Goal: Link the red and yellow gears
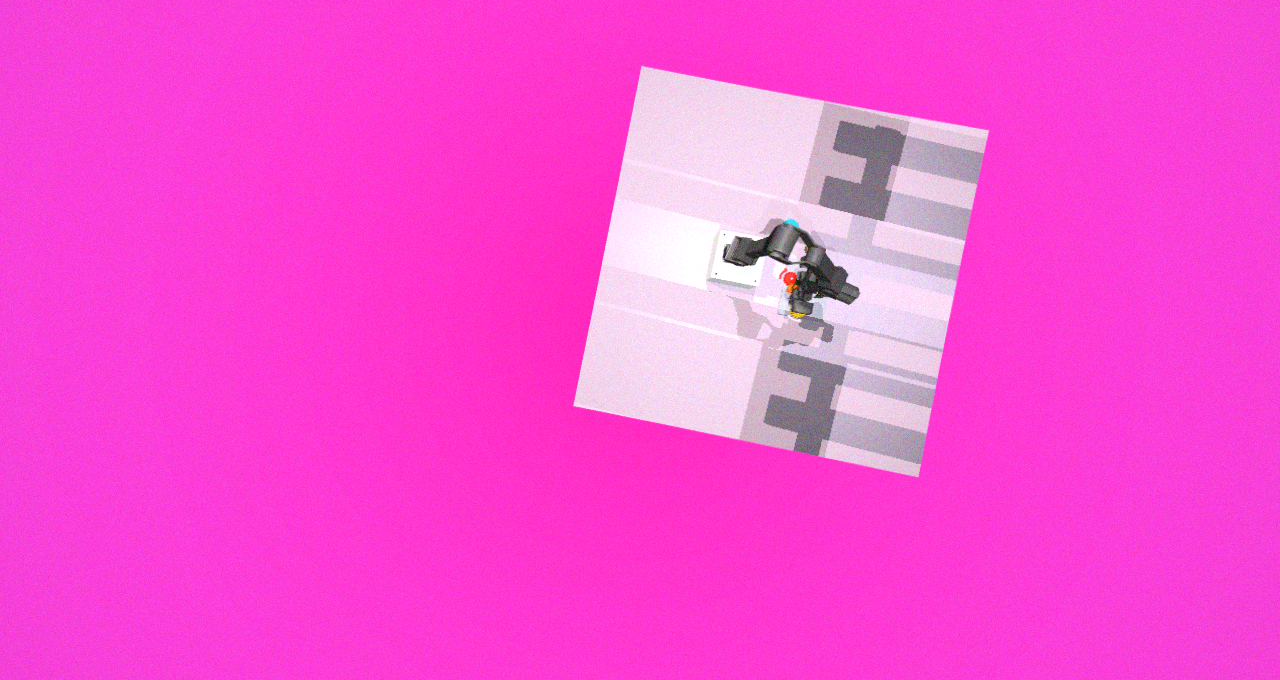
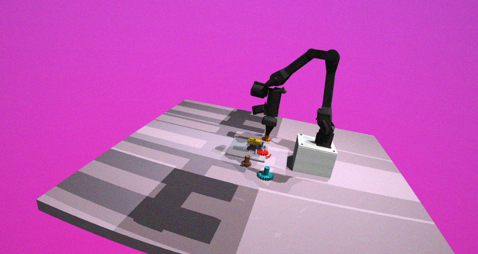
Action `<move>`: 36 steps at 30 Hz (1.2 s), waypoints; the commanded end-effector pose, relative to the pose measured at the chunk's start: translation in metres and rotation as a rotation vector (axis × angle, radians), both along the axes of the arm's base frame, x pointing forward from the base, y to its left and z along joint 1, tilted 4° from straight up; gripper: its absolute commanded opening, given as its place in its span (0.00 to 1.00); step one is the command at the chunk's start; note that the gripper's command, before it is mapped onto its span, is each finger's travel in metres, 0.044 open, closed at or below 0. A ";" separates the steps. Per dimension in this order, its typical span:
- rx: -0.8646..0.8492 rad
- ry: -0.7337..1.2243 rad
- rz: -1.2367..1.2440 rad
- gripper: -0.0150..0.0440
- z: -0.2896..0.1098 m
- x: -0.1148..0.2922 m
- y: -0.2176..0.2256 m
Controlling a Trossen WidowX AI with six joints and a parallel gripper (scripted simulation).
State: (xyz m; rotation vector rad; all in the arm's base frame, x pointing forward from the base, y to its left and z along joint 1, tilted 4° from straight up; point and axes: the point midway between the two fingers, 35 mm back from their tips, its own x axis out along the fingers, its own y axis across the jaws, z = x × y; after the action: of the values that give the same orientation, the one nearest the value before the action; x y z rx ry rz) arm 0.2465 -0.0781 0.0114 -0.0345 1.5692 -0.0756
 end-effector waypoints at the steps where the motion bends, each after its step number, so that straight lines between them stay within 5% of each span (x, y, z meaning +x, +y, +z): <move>1: -0.003 0.004 0.039 0.25 -0.002 0.000 0.000; 15: -0.003 0.016 0.205 0.25 -0.023 -0.001 -0.003; 36: -0.003 -0.017 -0.258 0.25 -0.041 -0.001 -0.004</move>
State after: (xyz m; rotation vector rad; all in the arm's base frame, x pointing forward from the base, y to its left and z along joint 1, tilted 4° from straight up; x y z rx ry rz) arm 0.2456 -0.0816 -0.0288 0.1396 1.5524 -0.2520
